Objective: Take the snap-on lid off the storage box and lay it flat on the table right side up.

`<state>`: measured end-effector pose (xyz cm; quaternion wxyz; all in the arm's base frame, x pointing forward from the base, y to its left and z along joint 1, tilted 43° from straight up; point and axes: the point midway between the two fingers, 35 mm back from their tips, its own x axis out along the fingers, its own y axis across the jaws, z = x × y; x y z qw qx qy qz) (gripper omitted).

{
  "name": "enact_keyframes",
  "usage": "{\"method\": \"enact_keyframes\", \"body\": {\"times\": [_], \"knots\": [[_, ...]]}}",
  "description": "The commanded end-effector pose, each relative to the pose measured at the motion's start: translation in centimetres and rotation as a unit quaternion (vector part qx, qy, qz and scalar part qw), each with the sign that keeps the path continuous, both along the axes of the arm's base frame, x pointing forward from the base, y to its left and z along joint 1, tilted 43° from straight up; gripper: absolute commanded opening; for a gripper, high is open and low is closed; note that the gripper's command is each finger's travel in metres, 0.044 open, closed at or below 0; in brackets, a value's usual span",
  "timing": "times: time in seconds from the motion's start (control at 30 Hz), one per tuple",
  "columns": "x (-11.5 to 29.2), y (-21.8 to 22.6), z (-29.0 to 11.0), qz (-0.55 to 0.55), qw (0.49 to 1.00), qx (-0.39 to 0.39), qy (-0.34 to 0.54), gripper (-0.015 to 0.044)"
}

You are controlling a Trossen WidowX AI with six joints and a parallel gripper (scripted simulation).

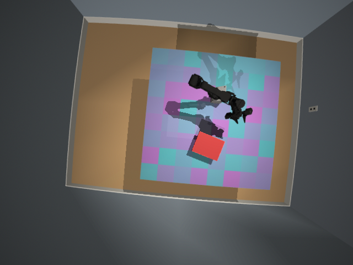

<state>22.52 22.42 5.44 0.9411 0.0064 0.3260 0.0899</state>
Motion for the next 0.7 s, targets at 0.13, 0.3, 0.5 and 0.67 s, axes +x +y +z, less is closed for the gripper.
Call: {"method": "enact_keyframes", "body": {"times": [0.13, 0.3, 0.5, 0.67], "knots": [[6.4, -8.0, 2.2, -0.390, 0.901, 0.163, -0.095, 0.0235], [8.1, -11.6, 3.6, -0.507, 0.810, 0.236, -0.176, 0.0235], [8.8, -13.6, 4.4, -0.555, 0.751, 0.276, -0.227, 0.0235], [8.8, -13.6, 4.4, -0.555, 0.751, 0.276, -0.227, 0.0235]]}}
